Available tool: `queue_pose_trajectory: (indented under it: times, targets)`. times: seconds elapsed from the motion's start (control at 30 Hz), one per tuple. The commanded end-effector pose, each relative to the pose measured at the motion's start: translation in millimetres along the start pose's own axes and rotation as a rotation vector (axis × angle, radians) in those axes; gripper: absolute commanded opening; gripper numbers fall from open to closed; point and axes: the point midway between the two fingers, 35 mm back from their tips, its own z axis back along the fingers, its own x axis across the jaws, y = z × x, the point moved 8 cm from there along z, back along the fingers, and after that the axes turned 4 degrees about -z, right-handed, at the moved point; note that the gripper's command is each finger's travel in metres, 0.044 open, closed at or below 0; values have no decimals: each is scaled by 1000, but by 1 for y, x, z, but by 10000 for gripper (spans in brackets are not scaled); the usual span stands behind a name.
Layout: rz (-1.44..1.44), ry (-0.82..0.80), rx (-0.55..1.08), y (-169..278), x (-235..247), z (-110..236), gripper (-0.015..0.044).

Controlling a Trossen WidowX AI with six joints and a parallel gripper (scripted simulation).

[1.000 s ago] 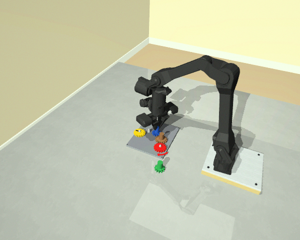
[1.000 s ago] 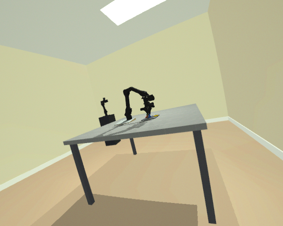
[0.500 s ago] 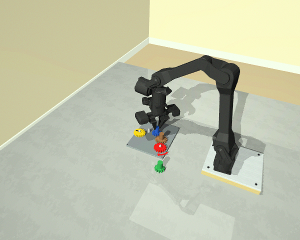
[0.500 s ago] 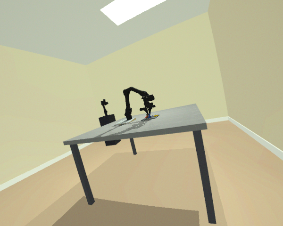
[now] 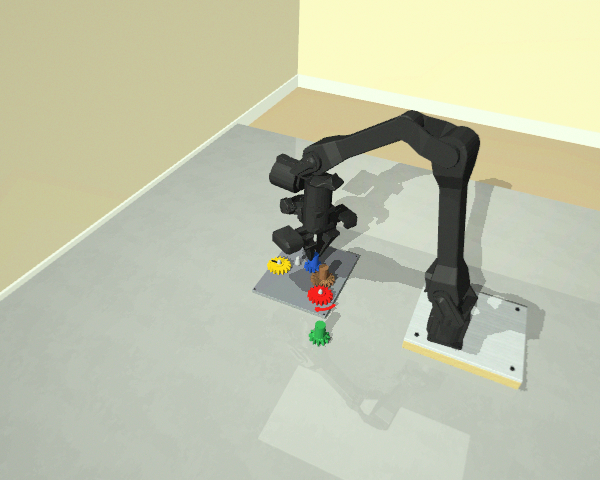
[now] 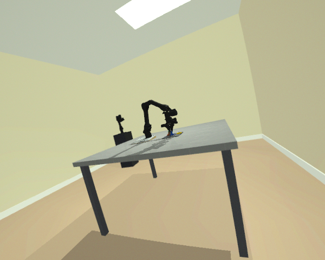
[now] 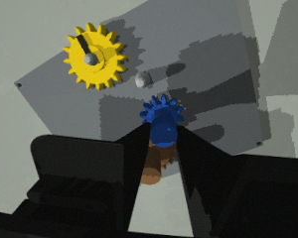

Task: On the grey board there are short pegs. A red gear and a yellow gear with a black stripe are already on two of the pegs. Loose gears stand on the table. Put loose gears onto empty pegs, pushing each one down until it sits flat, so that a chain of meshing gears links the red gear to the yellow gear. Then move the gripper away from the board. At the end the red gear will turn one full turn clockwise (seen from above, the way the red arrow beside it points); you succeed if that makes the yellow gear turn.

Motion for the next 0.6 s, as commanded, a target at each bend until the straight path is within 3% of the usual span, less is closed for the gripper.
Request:
queue_pose_trajectory:
  times: [0.0, 0.43, 0.57]
  targets:
    - [4, -1, -1, 0, 0, 3, 140]
    - [4, -2, -1, 0, 0, 47, 140]
    - [58, -5, 5, 27, 26, 40, 245]
